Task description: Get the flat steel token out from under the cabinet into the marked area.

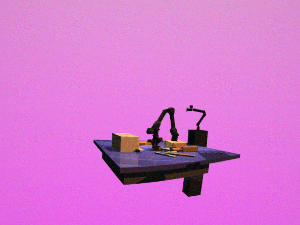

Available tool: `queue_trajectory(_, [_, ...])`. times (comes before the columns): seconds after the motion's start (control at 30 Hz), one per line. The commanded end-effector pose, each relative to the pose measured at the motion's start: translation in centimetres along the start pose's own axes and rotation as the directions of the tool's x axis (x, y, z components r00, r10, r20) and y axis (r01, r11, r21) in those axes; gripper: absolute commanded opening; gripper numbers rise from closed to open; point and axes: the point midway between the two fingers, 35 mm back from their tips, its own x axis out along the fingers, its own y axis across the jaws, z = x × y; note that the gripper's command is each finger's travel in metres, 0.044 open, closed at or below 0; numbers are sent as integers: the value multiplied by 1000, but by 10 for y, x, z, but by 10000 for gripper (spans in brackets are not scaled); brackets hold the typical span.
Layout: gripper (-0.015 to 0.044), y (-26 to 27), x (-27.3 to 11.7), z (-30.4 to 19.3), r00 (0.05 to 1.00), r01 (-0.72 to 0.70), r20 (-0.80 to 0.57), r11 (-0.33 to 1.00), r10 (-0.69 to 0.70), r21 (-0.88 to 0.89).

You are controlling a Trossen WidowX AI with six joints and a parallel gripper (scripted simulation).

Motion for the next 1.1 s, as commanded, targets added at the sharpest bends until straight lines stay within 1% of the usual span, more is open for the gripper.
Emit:
queue_trajectory(0.0, [0, -2, -3, 5, 1000, 11, 1, 1000, -11, 1])
queue_trajectory(1.07, [0, -1, -3, 38, 1000, 11, 3, 1000, -11, 2])
